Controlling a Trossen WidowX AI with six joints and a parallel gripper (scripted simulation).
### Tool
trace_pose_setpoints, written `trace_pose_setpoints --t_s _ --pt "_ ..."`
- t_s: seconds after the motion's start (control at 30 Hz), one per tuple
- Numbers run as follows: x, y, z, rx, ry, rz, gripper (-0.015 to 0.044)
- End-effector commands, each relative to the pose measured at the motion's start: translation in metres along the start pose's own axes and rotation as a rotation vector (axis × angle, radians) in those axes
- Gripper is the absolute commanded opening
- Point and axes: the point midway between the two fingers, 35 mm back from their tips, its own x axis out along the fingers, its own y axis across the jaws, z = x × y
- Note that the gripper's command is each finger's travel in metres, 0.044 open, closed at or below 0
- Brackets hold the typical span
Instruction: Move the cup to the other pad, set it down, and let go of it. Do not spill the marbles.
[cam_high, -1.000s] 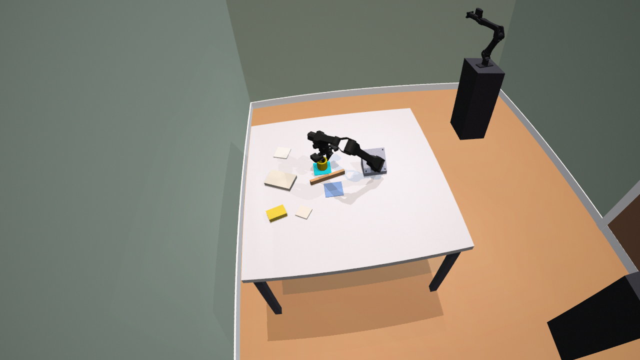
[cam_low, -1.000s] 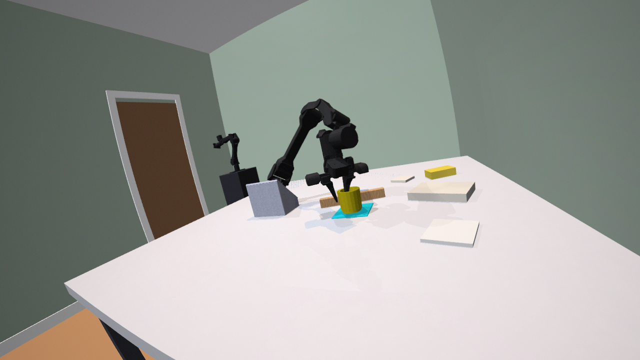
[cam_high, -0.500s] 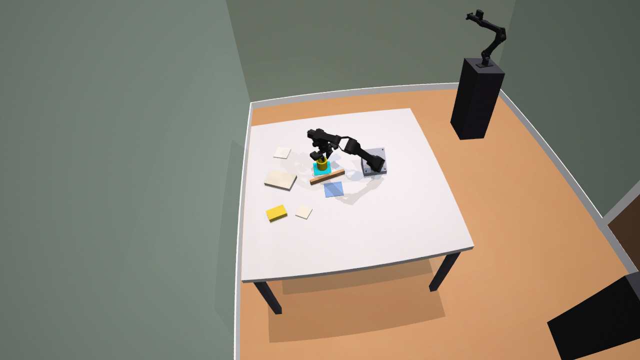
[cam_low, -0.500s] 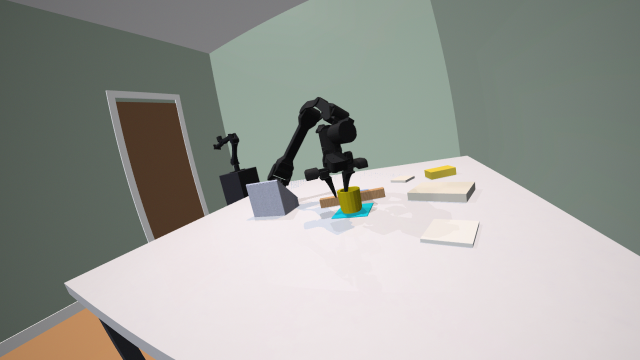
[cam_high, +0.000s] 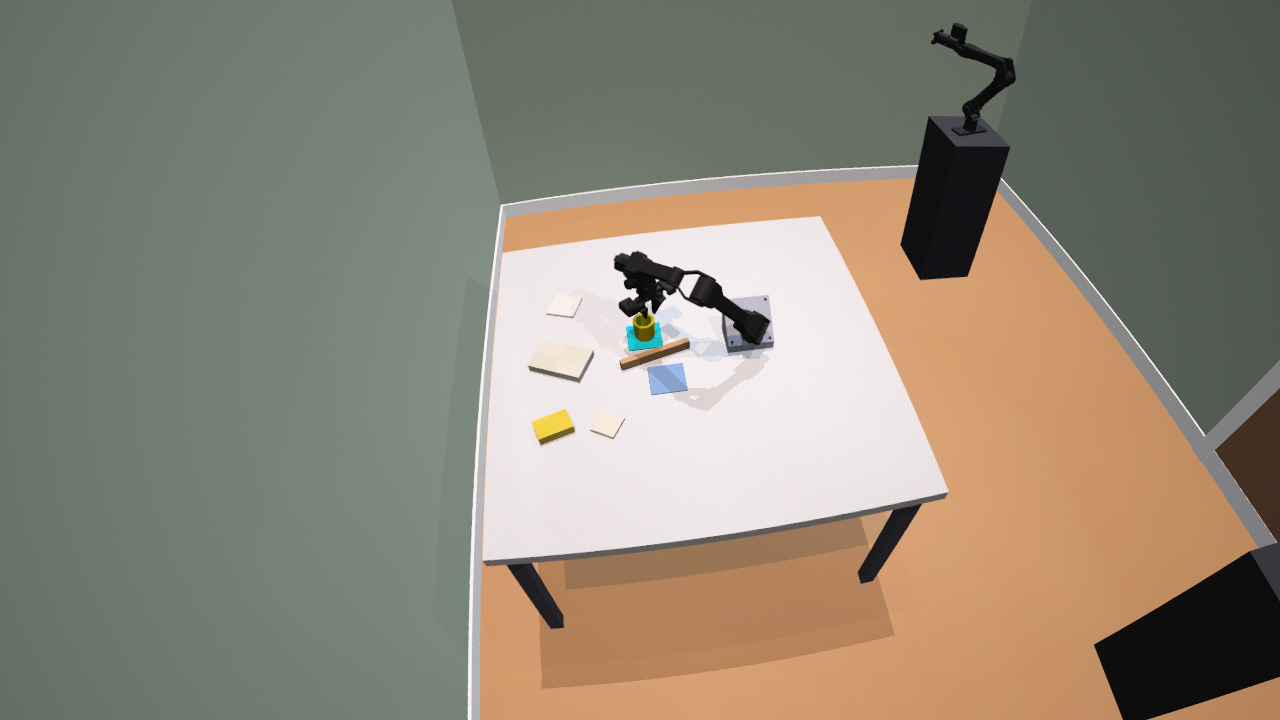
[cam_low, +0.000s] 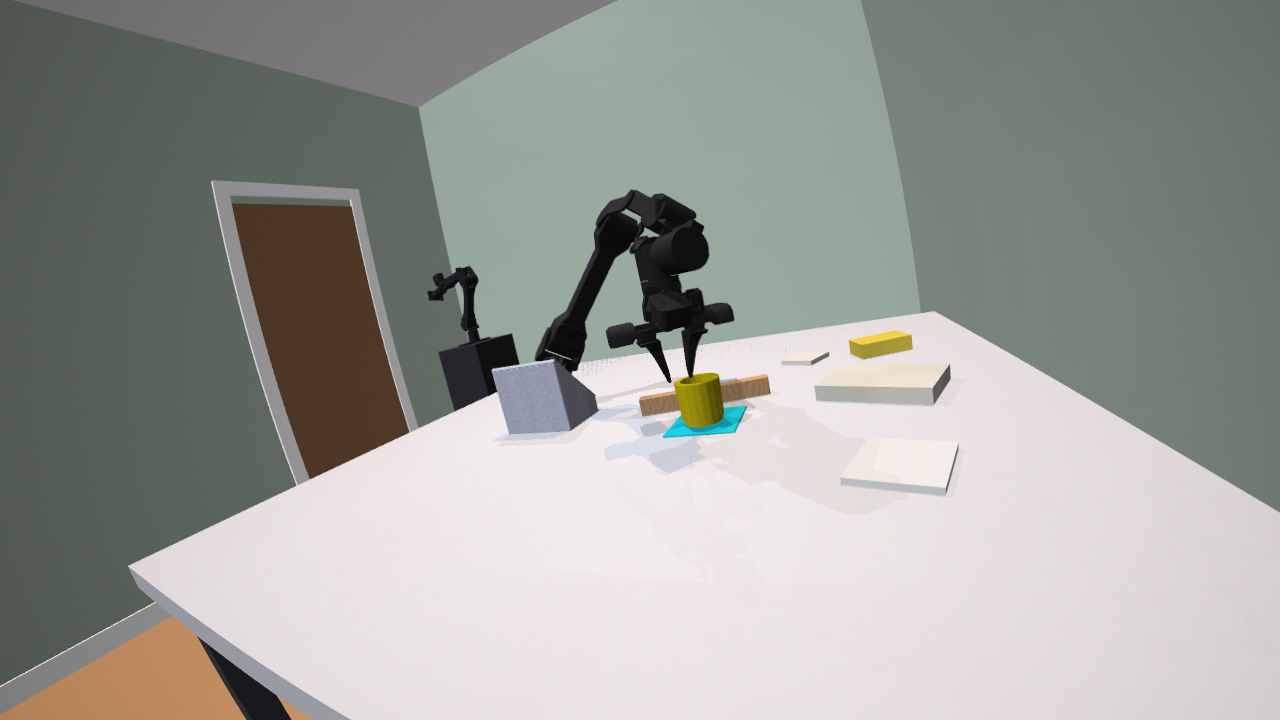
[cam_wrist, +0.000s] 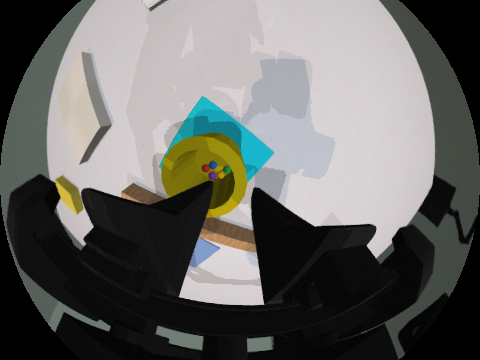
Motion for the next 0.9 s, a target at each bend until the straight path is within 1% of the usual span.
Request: trace_pose_setpoints --t_s 0.0,0.27,0.3,0.63,0.87 --pt "-0.007 0.000 0.000 -0.003 -0.001 -0.002 0.0147" --pt "-0.016 0.000 0.000 -0.003 -0.001 -0.002 0.0147" --pt "-0.011 0.000 0.000 0.001 0.000 0.000 0.0173" --pt "-0.014 0.000 0.000 0.001 0.000 0.000 0.0435" --pt "-0.035 0.001 0.002 0.000 -0.001 -0.001 0.0440"
